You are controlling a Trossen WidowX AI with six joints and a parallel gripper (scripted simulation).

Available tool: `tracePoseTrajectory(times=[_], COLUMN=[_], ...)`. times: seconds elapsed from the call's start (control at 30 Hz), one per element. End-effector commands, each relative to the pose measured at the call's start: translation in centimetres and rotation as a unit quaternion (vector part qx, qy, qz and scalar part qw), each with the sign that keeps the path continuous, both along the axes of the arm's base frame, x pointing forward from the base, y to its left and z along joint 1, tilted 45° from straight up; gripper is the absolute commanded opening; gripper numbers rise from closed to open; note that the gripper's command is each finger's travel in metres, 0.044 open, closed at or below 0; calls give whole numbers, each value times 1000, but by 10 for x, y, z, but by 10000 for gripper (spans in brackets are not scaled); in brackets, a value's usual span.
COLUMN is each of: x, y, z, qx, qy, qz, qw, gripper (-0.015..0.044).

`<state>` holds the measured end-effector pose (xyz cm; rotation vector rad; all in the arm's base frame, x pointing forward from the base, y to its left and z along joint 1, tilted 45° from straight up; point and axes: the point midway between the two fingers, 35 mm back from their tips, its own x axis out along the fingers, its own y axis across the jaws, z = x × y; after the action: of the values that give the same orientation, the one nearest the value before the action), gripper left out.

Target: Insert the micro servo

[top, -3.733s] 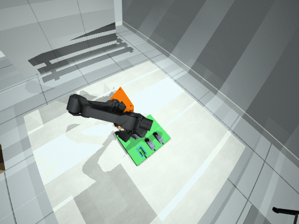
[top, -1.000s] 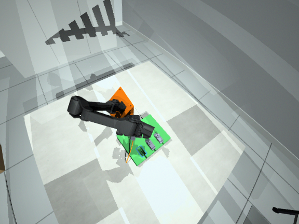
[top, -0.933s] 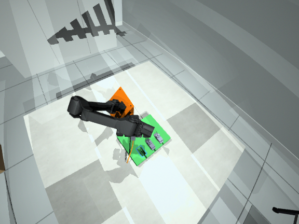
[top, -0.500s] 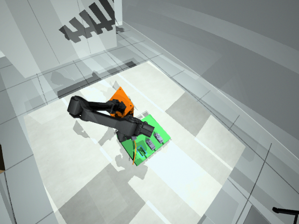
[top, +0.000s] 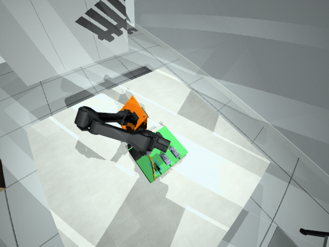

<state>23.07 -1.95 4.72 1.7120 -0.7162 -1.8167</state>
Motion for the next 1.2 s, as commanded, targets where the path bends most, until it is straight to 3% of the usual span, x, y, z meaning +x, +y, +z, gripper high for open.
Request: tracePoseTrajectory(times=[0.0,0.77,1.17], x=[14,104,107], y=[1,0,-7], z=[1,-2,-9], qx=[-1,-1,-1], qy=[-3,-5,-5], qz=[4,4,4], qw=[1000,1000,1000], gripper=[0,0,0])
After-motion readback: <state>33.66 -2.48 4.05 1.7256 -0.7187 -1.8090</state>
